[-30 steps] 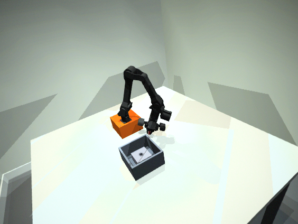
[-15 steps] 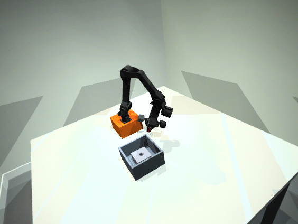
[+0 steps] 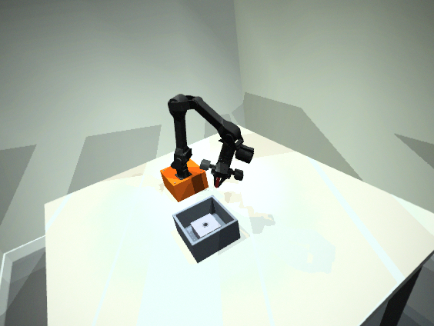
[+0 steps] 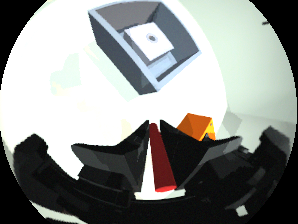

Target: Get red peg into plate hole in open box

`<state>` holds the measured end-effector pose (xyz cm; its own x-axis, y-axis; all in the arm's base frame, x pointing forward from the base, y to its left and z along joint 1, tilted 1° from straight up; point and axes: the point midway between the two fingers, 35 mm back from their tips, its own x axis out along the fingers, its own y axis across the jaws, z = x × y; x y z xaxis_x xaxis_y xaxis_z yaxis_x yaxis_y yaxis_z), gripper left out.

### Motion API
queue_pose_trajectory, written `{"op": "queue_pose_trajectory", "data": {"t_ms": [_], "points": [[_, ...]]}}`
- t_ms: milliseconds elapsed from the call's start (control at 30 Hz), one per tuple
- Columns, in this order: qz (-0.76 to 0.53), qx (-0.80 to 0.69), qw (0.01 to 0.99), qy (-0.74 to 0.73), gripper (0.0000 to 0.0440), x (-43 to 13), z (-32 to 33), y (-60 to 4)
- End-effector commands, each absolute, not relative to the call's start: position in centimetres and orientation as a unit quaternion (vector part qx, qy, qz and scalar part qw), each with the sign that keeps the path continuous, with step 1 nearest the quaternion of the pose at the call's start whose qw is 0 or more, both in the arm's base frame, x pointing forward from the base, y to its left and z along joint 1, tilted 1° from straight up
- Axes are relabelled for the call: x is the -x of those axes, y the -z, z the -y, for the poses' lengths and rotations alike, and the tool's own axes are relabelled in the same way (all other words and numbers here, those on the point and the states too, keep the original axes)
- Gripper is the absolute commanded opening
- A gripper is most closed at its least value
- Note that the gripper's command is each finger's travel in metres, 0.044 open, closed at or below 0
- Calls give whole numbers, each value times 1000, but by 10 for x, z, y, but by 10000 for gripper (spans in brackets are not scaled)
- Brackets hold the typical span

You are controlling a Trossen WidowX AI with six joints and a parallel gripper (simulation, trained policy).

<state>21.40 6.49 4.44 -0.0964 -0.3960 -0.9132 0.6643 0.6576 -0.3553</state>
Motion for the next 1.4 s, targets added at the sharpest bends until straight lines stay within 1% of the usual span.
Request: {"op": "queue_pose_trajectory", "data": {"t_ms": [0,333,667,1067,1367], "points": [[-612,-117,668,407,0,-224,-58,-57],[-580,-159,668,438,0,-253,-27,-74],[-562,-193,664,455,0,-280,12,-77],[-564,-218,661,445,0,-308,60,-63],[-578,-225,667,413,0,-324,85,-40]]}}
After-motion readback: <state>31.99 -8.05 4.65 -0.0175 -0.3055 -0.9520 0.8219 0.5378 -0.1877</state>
